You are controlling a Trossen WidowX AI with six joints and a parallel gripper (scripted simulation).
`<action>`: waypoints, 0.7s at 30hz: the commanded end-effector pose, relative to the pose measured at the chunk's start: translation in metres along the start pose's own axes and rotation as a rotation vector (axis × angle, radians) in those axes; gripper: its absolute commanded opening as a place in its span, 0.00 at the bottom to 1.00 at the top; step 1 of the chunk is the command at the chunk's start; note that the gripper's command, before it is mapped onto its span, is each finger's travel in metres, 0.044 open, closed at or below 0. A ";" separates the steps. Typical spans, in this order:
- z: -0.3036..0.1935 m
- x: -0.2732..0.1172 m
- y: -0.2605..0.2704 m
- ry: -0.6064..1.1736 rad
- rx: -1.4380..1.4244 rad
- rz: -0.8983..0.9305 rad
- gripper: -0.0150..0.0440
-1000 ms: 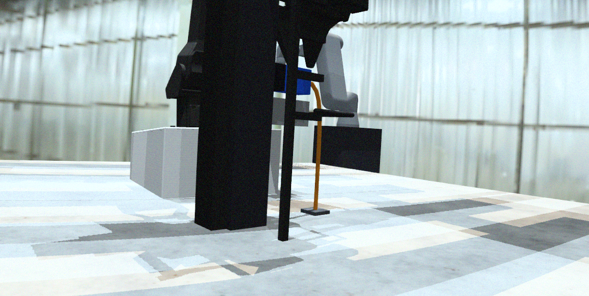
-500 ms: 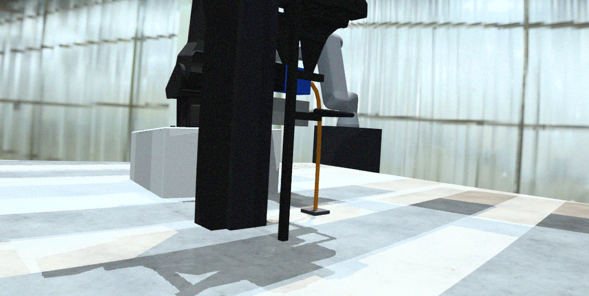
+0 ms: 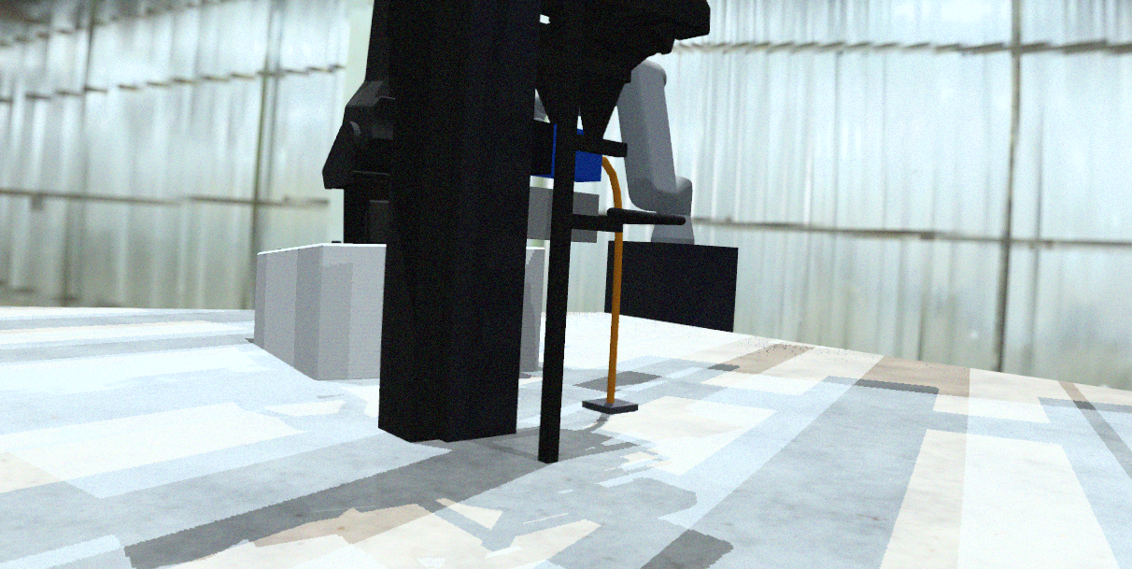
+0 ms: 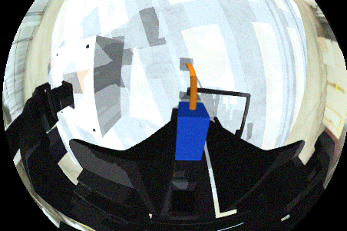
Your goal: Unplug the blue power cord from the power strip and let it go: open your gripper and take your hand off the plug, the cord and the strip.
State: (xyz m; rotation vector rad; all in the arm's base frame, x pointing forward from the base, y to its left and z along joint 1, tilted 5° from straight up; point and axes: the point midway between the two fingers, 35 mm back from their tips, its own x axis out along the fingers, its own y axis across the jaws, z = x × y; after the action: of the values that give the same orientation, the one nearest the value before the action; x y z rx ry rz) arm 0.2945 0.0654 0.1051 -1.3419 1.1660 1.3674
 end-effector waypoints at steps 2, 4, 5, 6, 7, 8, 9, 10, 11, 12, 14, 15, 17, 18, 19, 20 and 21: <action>0.003 0.000 -0.001 0.000 0.002 -0.003 0.25; 0.005 0.000 -0.001 0.000 0.001 -0.003 0.25; 0.007 0.000 -0.001 0.000 0.001 -0.003 0.25; 0.009 0.000 -0.002 0.000 0.001 -0.003 0.25; 0.010 0.000 -0.002 -0.001 0.001 -0.003 0.25; 0.012 0.000 -0.002 -0.001 0.001 -0.003 0.25; 0.014 0.000 -0.002 -0.001 0.001 -0.003 0.25; 0.015 0.000 -0.002 -0.001 0.001 -0.003 0.25; 0.017 0.000 -0.002 -0.001 0.000 -0.003 0.25; 0.018 0.000 -0.002 -0.001 0.000 -0.003 0.25; 0.022 -0.001 -0.002 -0.001 0.000 -0.002 0.25; 0.023 -0.001 -0.003 -0.001 0.000 -0.002 0.25; 0.027 -0.001 -0.003 -0.001 0.000 -0.002 0.25; 0.028 -0.001 -0.003 -0.001 -0.001 -0.002 0.25; 0.030 -0.001 -0.003 -0.001 -0.001 -0.002 0.25; 0.032 -0.001 -0.003 -0.002 -0.001 -0.002 0.25; 0.033 -0.001 -0.003 -0.002 -0.001 -0.002 0.25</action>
State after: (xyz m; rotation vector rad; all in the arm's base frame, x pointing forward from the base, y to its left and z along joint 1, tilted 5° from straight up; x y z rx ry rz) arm 0.2952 0.0686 0.1028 -1.3718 1.2275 1.3143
